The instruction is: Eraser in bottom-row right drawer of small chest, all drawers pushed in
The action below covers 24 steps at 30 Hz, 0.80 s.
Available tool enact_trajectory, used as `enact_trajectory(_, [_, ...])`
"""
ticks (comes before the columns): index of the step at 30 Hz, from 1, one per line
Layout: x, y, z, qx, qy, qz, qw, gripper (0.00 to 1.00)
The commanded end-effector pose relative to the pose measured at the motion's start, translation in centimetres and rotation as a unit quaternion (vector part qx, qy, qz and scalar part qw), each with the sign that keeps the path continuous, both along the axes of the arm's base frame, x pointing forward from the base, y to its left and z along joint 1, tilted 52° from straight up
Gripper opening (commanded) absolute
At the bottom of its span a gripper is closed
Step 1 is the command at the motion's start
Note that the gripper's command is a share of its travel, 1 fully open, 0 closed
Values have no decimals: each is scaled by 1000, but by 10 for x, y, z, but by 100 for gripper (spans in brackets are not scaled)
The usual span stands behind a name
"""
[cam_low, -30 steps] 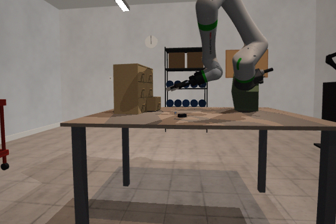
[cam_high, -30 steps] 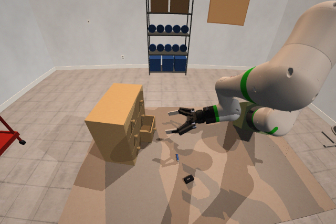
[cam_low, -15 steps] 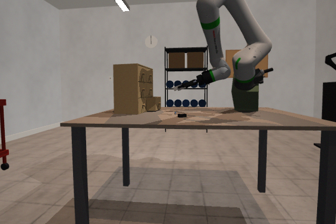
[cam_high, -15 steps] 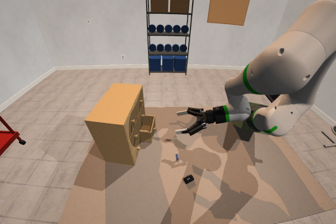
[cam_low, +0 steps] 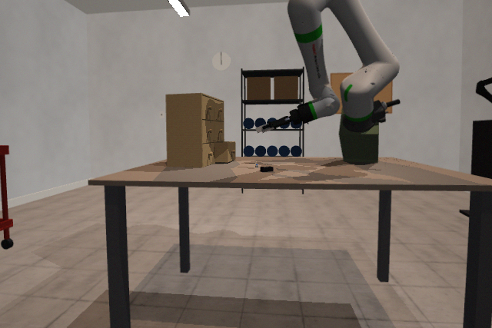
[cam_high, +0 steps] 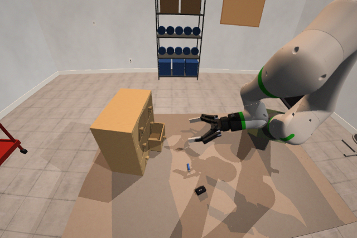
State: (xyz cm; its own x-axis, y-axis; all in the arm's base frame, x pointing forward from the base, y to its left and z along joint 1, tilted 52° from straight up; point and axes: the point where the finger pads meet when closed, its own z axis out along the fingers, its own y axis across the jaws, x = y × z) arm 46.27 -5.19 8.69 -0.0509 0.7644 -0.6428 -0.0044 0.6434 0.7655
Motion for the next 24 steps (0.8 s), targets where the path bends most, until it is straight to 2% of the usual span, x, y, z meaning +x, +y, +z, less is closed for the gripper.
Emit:
enact_trajectory(1, [0,0,0,0,1,1,1000,100])
enact_trajectory(11, [0,0,1,0,8,11,1000,100])
enact_trajectory(24, [-1,-3,3,0,43,52,998,100])
